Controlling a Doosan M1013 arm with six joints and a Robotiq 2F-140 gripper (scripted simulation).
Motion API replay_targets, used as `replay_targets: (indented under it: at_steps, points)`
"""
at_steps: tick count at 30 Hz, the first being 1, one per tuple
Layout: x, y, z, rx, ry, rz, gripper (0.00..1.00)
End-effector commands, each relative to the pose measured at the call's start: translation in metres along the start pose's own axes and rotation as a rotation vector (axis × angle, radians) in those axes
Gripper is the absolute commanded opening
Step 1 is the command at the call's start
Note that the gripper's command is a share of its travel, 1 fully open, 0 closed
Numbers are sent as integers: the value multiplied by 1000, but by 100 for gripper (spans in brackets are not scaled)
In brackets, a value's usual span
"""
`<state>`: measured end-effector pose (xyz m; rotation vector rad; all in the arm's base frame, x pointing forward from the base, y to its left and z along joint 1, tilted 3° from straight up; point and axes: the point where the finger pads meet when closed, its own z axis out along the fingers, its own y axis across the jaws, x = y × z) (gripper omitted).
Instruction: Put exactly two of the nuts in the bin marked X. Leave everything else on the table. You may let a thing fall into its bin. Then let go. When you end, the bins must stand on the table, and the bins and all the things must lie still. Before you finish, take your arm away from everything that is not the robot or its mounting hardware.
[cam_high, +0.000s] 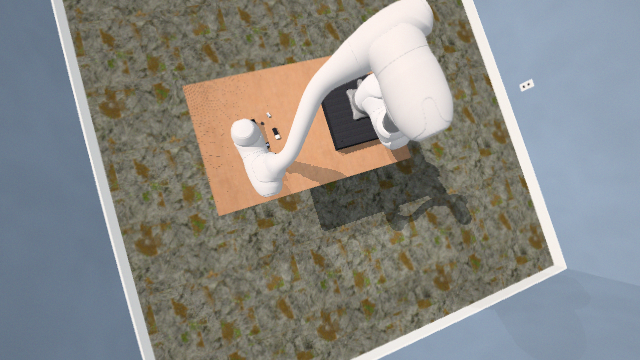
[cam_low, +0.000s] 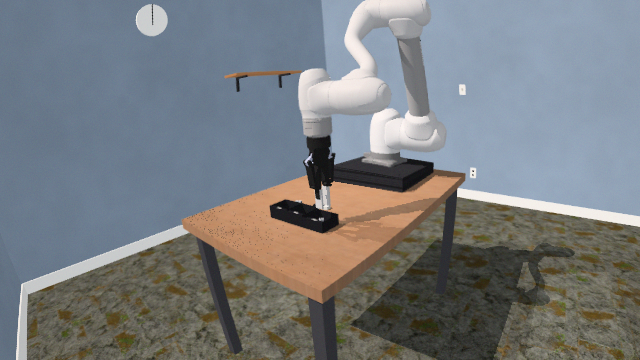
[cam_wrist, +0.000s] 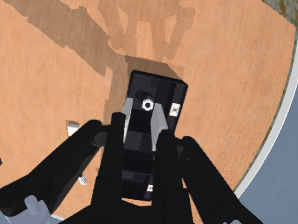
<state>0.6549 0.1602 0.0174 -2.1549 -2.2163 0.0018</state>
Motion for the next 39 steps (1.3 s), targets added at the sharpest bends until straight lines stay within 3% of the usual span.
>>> replay_targets:
  at_steps: [1, 39]
  points:
    - [1, 4, -5, -7, 2, 3, 19]
    - [-1, 9, -5, -7, 2, 3, 19]
